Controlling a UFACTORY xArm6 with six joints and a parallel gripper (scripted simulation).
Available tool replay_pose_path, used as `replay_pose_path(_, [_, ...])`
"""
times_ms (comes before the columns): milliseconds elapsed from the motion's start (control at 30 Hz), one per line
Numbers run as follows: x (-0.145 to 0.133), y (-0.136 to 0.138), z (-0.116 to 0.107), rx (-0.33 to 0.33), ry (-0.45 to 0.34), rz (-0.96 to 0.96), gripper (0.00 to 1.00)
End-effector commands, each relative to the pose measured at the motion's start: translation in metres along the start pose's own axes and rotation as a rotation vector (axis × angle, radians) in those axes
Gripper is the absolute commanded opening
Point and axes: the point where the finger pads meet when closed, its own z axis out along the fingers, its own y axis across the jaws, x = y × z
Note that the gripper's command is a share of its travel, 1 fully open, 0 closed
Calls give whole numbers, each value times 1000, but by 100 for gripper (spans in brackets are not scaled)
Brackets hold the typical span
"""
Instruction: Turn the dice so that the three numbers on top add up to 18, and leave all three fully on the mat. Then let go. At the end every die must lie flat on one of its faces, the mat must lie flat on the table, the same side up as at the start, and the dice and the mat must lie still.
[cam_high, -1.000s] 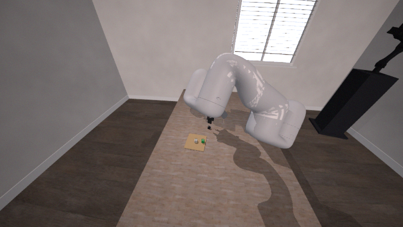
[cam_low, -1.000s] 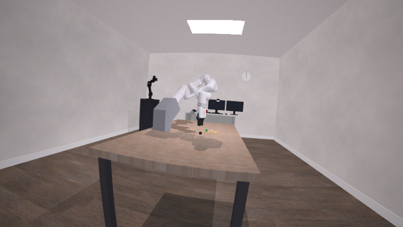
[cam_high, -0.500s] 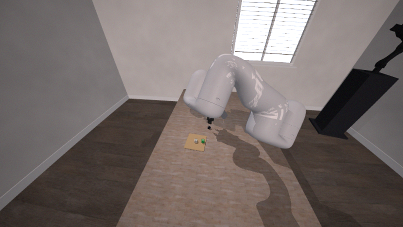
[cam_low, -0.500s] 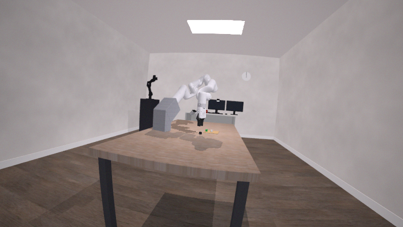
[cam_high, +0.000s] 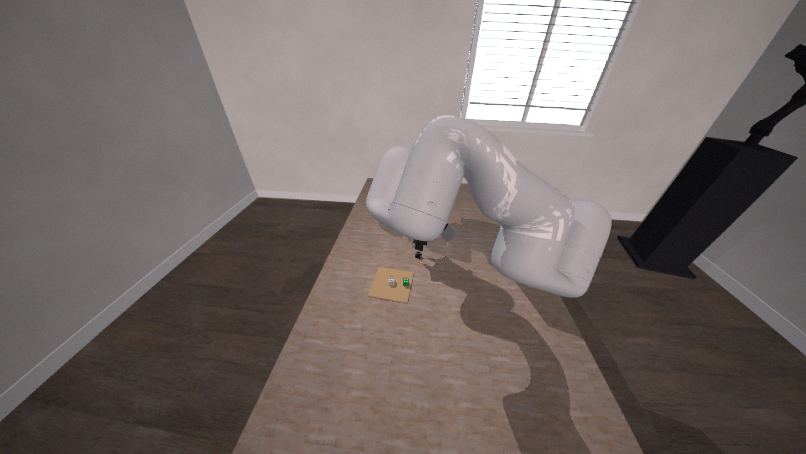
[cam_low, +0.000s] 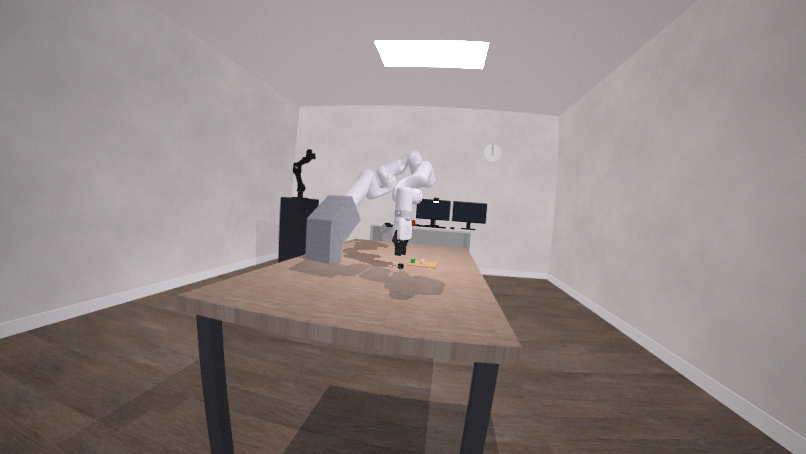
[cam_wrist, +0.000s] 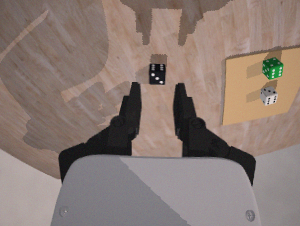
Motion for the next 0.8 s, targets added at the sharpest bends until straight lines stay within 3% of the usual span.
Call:
replay_pose_path(0, [-1, 0, 7, 1, -3, -1, 36])
replay_pose_path(767, [-1, 0, 31, 1, -3, -1, 36])
